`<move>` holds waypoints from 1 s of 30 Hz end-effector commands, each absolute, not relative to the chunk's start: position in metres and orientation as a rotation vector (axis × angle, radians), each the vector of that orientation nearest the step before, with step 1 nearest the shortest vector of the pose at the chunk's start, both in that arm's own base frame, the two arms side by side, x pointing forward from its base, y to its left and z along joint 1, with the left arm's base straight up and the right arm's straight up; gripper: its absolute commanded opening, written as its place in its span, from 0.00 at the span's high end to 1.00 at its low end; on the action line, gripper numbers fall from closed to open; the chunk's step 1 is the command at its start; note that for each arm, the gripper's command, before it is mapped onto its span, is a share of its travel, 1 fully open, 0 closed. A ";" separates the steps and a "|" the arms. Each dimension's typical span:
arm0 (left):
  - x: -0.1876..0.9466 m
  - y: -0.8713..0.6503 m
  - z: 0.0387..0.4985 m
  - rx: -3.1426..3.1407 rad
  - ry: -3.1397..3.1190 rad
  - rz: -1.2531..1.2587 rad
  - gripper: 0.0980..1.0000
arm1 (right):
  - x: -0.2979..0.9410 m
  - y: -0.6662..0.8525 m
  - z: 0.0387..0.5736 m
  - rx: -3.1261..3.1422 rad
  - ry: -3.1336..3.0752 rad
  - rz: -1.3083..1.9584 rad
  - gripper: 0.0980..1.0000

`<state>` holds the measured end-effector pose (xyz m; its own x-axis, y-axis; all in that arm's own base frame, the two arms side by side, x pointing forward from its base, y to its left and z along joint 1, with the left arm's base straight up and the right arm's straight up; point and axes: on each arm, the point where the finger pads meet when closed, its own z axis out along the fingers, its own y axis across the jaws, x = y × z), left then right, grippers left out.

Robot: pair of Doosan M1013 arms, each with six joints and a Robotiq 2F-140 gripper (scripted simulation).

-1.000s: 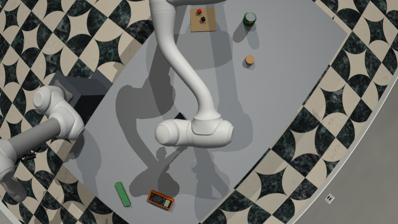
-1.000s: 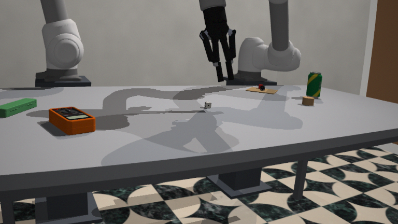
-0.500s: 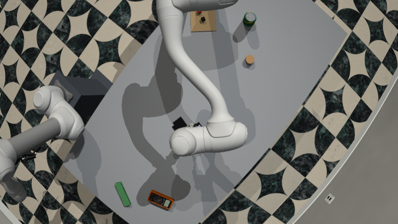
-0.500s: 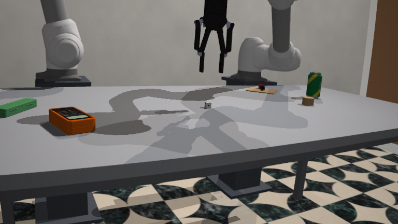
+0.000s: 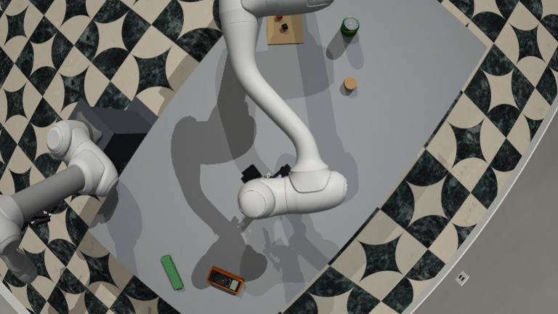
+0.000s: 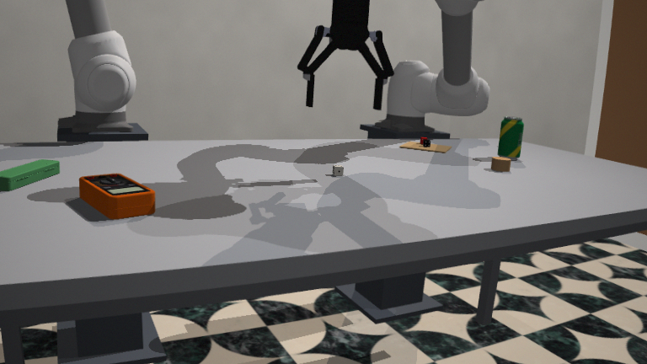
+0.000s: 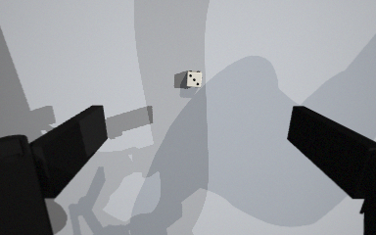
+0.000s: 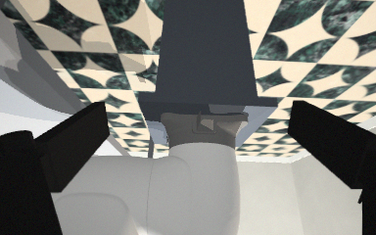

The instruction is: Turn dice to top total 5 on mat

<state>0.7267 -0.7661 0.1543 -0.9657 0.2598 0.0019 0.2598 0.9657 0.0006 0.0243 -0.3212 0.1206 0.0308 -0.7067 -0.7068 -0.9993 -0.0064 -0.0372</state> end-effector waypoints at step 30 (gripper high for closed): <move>0.723 -0.765 0.142 1.221 -2.895 0.000 0.00 | 0.024 -0.322 0.121 -1.769 1.731 0.694 0.00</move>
